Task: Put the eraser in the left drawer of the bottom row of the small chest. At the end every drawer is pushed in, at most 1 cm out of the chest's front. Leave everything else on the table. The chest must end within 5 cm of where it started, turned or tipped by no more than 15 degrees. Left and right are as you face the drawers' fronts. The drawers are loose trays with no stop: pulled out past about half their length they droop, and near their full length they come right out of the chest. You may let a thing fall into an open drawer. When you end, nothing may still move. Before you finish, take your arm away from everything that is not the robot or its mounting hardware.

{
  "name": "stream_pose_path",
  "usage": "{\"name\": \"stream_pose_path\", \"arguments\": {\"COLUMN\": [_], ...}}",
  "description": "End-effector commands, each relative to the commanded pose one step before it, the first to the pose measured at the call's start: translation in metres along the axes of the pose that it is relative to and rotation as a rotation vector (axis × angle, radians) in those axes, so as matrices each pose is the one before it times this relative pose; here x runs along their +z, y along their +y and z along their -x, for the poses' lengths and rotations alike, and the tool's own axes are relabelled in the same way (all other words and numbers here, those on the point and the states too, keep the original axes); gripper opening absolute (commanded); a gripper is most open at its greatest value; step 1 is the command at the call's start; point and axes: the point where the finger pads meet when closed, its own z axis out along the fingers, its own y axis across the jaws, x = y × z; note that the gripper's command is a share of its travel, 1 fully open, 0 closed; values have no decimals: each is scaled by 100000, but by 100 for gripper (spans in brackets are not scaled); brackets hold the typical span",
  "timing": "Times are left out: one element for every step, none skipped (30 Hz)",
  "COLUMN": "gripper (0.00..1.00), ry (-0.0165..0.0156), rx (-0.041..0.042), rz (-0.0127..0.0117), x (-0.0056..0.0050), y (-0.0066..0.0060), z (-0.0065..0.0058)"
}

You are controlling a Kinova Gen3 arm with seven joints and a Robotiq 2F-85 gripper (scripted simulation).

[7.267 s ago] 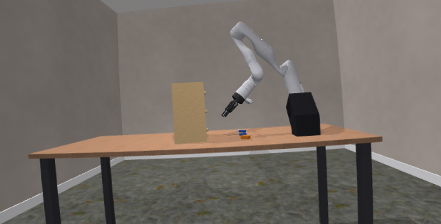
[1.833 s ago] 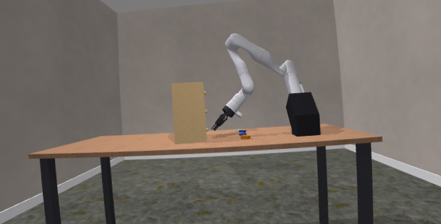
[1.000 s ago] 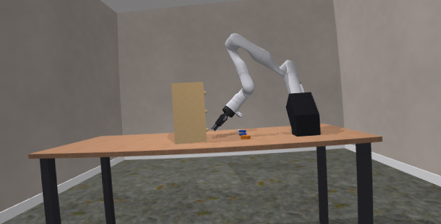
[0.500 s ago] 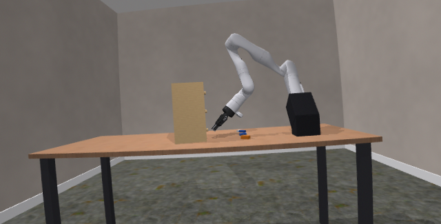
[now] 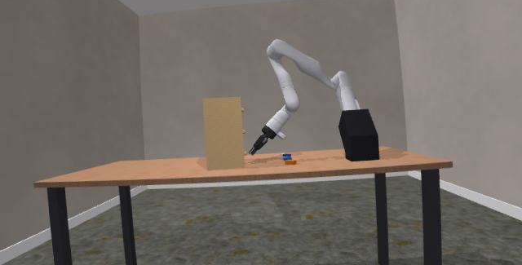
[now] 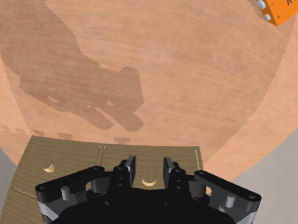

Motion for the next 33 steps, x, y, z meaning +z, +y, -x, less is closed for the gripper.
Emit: {"name": "stream_pose_path", "arguments": {"gripper": [33, 33, 33, 33, 33, 33, 33, 33, 33, 33, 33, 33, 33, 33, 33, 33, 33, 33, 33, 33, 33, 33, 33, 33, 33, 33, 33, 33, 33, 33, 33, 33, 33], "ry": [-715, -8, -3, -5, -2, 0, 0, 63, -23, -26, -15, -7, -2, 3, 2, 0, -1, 4, 3, 1, 0, 70, 0, 0, 152, 5, 0, 0, 0, 0, 0, 0, 0], "rx": [-778, 2, -1, -1, -3, 0, 0, -59, 15, 19, 9, 2, -2, -5, -4, -2, -1, 17, 16, 11, 7, -24, 0, 0, -57, -2, 0, 0, 0, 0, 0, 0, 0], "rz": [275, -1, -2, -1, -1, 0, 0, 7, -3, -4, -3, -1, 0, -1, -1, 0, 0, -19, -17, -11, -6, -5, 0, 0, -6, 0, 0, 0, 0, 0, 0, 0, 0], "x": [369, 125, 128, 128, 127, 0, 0, 134, 116, 111, 105, 97, 88, 80, 69, 57, 46, 35, 25, 16, 8, -12, 0, 0, -34, -1, 0, 0, 0, 0, 0, 0, 0], "y": [79, -2, -1, -1, -1, 0, 0, 14, -5, -6, -4, -2, -1, 0, 0, 0, 0, -6, -6, -4, -2, -8, 0, 0, -16, 0, 0, 0, 0, 0, 0, 0, 0], "z": [907, 133, 131, 132, 129, 0, 0, 77, 137, 134, 118, 104, 91, 76, 66, 57, 47, 35, 25, 17, 10, -34, 0, 0, -82, -3, 0, 0, 0, 0, 0, 0, 0]}}
